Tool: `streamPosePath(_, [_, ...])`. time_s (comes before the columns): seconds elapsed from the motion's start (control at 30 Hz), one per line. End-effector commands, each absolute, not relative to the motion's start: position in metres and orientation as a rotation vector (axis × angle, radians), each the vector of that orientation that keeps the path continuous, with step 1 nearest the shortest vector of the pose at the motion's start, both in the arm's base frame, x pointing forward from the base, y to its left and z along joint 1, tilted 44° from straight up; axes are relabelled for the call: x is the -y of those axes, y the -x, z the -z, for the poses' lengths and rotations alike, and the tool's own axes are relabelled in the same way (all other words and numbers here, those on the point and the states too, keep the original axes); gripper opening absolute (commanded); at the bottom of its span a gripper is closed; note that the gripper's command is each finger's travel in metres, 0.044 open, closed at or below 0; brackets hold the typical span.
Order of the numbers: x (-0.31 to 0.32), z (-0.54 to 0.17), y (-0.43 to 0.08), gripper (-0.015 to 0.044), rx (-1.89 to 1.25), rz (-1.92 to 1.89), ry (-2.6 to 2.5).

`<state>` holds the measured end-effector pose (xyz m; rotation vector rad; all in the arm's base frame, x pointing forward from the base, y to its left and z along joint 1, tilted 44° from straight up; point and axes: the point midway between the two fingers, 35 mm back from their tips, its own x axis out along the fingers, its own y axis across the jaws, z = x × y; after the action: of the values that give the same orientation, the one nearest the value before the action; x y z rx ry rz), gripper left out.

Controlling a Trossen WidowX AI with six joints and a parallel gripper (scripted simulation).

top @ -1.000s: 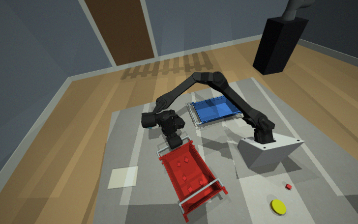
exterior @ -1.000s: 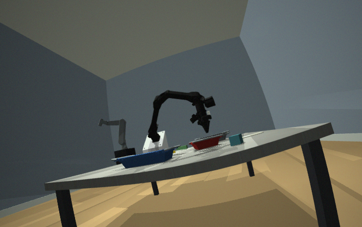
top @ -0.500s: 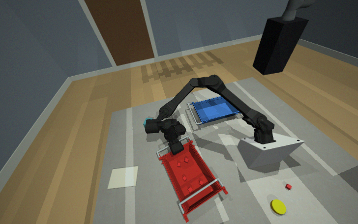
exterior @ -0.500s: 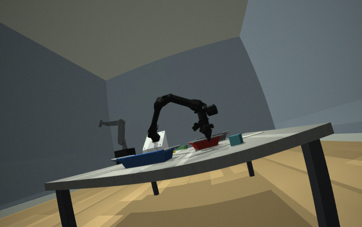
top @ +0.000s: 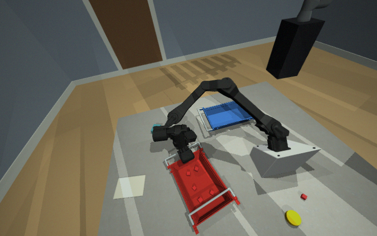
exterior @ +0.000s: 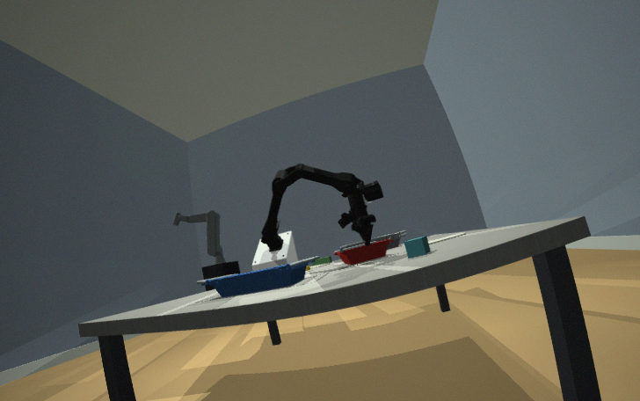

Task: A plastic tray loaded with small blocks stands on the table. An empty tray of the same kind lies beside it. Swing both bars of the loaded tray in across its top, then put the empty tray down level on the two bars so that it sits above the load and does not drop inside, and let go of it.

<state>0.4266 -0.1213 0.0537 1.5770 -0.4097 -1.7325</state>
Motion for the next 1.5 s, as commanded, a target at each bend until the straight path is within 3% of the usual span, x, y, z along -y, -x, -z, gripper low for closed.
streamPosePath(0.0, [0.103,-0.051,-0.422,0.0086,0.394,1.735,-1.576])
streamPosePath(0.67, [0.081,-0.004,-0.406,0.0086,0.392,1.737,-1.575])
streamPosePath(1.07, [0.054,-0.04,-0.408,0.0086,0.39,1.737,-1.577])
streamPosePath(1.47, [0.055,-0.033,-0.407,0.0086,0.378,1.741,-1.568])
